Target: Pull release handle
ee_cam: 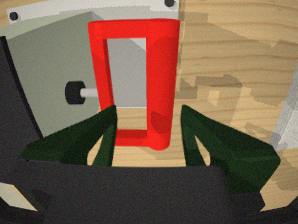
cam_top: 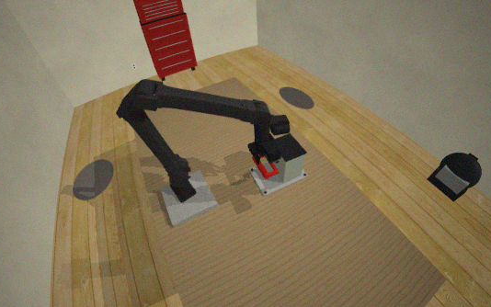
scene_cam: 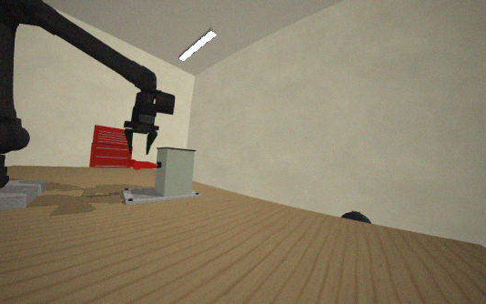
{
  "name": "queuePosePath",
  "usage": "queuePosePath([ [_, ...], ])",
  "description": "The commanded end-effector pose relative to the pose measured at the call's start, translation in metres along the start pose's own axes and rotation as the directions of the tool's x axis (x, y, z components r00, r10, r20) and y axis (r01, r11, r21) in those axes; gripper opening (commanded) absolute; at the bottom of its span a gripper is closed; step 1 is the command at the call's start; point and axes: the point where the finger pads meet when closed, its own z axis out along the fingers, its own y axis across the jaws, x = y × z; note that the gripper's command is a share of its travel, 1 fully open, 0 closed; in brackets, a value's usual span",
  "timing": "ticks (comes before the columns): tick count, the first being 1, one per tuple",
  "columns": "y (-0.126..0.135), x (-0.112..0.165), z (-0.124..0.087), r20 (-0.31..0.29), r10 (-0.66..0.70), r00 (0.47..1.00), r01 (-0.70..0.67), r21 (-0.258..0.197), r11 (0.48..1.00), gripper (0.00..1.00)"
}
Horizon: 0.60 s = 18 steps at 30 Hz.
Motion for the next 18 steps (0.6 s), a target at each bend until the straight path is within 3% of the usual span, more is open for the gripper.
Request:
queuePosePath([
  [1, -0.0016, -0.0053, 0.0086, 0.001, 0.024, 1.000, -0.024, 0.008, 1.000, 0.50],
  [18, -0.0095, -0.0034, 0.0172, -0.002, 0.023, 1.000, -0.023, 0.020, 1.000, 0.50],
])
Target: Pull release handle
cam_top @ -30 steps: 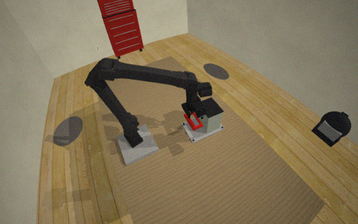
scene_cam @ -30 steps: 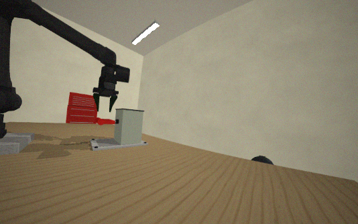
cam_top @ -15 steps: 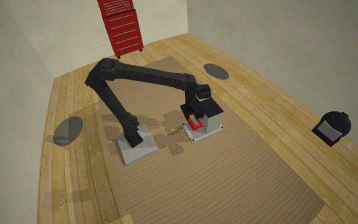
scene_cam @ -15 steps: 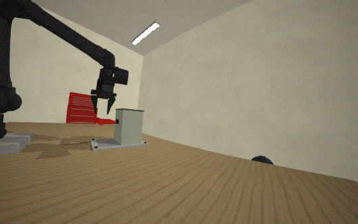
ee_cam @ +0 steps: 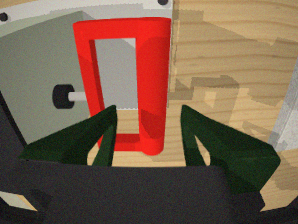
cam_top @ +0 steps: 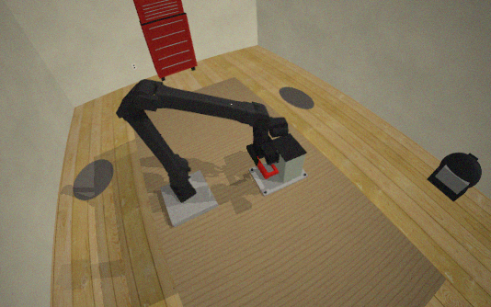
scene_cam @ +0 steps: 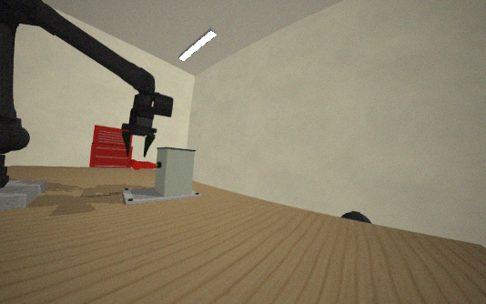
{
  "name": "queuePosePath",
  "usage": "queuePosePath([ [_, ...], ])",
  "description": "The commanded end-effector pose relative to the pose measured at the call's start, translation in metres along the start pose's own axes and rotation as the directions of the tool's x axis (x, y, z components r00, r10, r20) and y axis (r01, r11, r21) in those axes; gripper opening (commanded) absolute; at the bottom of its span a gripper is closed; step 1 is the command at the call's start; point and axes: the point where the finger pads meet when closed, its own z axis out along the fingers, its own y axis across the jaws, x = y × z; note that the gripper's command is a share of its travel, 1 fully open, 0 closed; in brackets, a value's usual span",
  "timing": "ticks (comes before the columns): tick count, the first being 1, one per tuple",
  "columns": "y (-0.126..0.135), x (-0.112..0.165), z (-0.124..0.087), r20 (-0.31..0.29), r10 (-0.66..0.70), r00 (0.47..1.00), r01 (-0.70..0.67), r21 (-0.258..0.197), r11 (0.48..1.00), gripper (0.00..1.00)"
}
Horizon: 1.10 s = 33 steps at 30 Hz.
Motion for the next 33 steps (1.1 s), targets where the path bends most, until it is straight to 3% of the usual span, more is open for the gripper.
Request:
queuePosePath([
  [1, -0.0023, -0.0052, 0.0084, 0.001, 0.023, 1.000, -0.023, 0.008, 1.000, 0.50],
  [33, -0.0050, -0.0046, 0.0107, 0.000, 0.023, 1.000, -0.023, 0.010, 1.000, 0.50],
])
